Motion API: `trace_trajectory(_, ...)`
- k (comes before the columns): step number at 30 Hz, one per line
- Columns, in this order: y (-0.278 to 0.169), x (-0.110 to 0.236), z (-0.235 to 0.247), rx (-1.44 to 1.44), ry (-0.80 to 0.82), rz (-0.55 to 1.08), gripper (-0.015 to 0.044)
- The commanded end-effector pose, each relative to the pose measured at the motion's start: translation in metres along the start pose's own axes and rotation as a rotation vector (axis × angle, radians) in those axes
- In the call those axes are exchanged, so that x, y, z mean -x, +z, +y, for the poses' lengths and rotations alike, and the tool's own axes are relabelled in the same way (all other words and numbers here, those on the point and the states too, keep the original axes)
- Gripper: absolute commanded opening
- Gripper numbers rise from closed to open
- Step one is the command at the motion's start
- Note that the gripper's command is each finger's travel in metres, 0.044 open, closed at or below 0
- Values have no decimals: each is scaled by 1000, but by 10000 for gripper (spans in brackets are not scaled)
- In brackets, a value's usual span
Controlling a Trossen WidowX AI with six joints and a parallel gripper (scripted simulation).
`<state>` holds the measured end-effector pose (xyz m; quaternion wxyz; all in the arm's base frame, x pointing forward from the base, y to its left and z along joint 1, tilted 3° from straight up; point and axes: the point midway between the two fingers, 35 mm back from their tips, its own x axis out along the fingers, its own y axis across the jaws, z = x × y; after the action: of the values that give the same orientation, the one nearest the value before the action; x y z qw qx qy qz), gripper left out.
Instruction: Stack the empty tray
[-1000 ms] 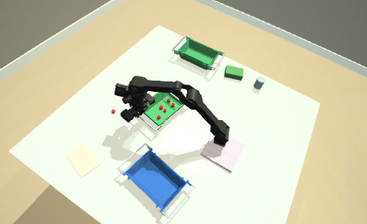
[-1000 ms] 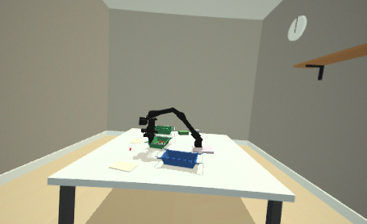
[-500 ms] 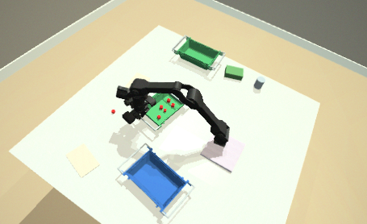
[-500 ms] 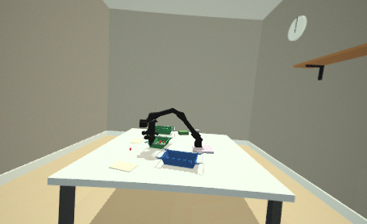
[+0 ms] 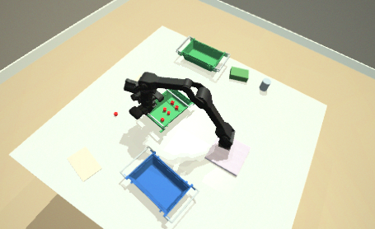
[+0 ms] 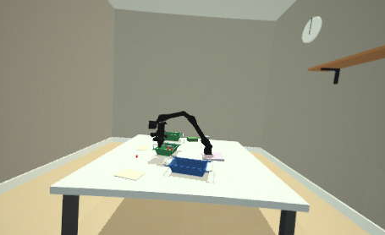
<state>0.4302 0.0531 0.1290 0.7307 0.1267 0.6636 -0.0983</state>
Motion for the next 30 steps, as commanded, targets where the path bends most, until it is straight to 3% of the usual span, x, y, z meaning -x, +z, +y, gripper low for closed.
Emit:
trace_trajectory(1,1,-3,-19,-7,-11,2,82)
trace_trajectory(9,0,-21,-40,-6,-13,2,82)
trace_trajectory(22,1,22,-34,-6,-13,2,82)
trace_trajectory(30,1,14,-35,-5,-18,7,82)
